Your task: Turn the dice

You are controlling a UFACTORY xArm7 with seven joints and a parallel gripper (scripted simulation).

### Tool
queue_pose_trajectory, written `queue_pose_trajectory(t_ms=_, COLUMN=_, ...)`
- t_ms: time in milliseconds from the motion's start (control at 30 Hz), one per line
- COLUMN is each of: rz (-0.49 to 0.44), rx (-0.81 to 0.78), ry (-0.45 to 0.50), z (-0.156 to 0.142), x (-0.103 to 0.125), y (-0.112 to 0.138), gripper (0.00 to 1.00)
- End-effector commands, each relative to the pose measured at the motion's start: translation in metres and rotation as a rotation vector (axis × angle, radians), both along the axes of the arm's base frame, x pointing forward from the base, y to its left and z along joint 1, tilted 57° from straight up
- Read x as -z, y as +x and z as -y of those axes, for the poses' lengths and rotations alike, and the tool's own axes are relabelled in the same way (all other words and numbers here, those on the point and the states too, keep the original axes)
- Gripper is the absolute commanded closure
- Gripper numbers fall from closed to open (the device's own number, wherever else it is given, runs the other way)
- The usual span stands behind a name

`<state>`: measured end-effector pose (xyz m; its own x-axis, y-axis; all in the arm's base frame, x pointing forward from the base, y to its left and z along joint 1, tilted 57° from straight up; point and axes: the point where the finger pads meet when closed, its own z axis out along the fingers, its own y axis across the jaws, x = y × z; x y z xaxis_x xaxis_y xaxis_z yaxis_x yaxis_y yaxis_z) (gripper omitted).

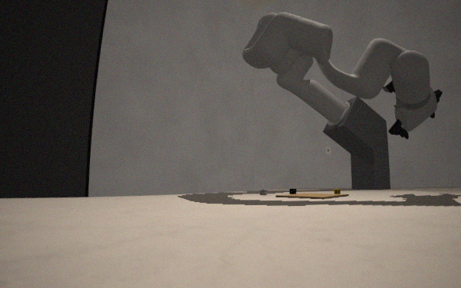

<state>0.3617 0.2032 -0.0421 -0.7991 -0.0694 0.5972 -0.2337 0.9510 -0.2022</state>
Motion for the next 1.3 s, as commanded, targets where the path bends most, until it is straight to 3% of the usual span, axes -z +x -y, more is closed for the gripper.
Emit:
queue_pose_trajectory(t_ms=0, rz=0.001, rx=-0.004, ry=0.003, z=-0.002, x=-0.001, y=-0.001, gripper=0.00)
queue_pose_trajectory(t_ms=633, rz=0.011, rx=0.000, ry=-0.003, z=0.000, x=-0.003, y=0.002, gripper=0.00)
queue_pose_trajectory(t_ms=733, rz=0.075, rx=0.023, ry=-0.037, z=0.016, x=-0.014, y=0.014, gripper=0.00)
queue_pose_trajectory(t_ms=1000, rz=0.352, rx=0.129, ry=-0.164, z=0.083, x=-0.068, y=0.057, gripper=0.00)
queue_pose_trajectory(t_ms=1100, rz=0.354, rx=0.130, ry=-0.165, z=0.084, x=-0.069, y=0.057, gripper=0.00)
queue_pose_trajectory(t_ms=1133, rz=0.434, rx=0.162, ry=-0.197, z=0.103, x=-0.085, y=0.066, gripper=0.00)
queue_pose_trajectory(t_ms=1267, rz=0.434, rx=0.162, ry=-0.197, z=0.103, x=-0.085, y=0.066, gripper=0.00)
